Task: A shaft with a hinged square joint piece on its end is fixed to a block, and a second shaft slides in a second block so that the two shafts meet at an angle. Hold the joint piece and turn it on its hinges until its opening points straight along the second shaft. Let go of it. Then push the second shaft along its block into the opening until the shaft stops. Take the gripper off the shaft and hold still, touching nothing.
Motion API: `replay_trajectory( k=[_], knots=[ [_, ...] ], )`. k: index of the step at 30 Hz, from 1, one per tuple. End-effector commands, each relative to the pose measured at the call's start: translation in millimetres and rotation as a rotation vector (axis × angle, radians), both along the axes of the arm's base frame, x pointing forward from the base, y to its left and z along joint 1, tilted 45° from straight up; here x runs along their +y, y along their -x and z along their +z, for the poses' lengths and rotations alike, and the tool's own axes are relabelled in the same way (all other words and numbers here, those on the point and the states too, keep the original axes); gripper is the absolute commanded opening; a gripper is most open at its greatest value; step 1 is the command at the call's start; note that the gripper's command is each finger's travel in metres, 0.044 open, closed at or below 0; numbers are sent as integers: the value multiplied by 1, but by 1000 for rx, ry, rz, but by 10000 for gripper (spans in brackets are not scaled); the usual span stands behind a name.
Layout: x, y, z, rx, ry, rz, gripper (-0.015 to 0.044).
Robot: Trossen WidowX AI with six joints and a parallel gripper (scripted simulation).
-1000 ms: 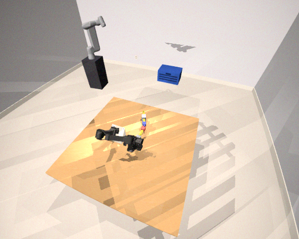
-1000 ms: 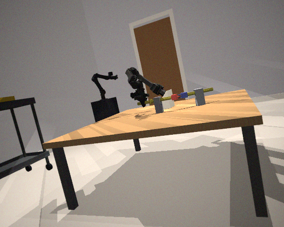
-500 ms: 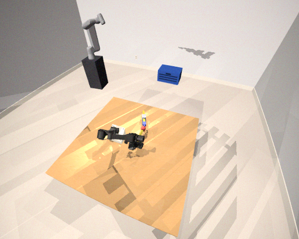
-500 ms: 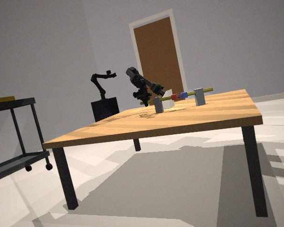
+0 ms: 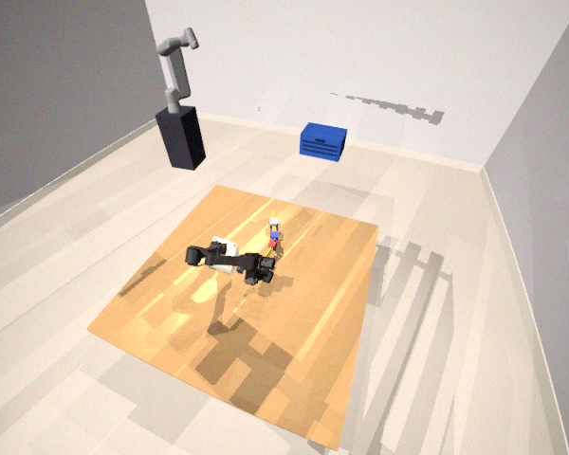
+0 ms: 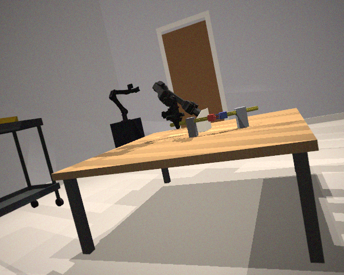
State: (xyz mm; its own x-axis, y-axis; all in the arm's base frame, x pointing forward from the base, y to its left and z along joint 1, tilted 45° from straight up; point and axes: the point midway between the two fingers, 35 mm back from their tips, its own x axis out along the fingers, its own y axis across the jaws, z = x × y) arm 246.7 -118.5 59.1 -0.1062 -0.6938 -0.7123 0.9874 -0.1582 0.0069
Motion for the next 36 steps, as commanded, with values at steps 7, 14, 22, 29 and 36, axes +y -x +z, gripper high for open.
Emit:
replay_trajectory(
  k=[7, 14, 22, 29, 36],
  knots=[
    [0, 0, 0, 1, 0, 1, 93],
    [0, 0, 0, 1, 0, 1, 277],
    [0, 0, 0, 1, 0, 1, 440],
    [0, 0, 0, 1, 0, 1, 440],
    [19, -3, 22, -1, -3, 0, 440]
  ],
)
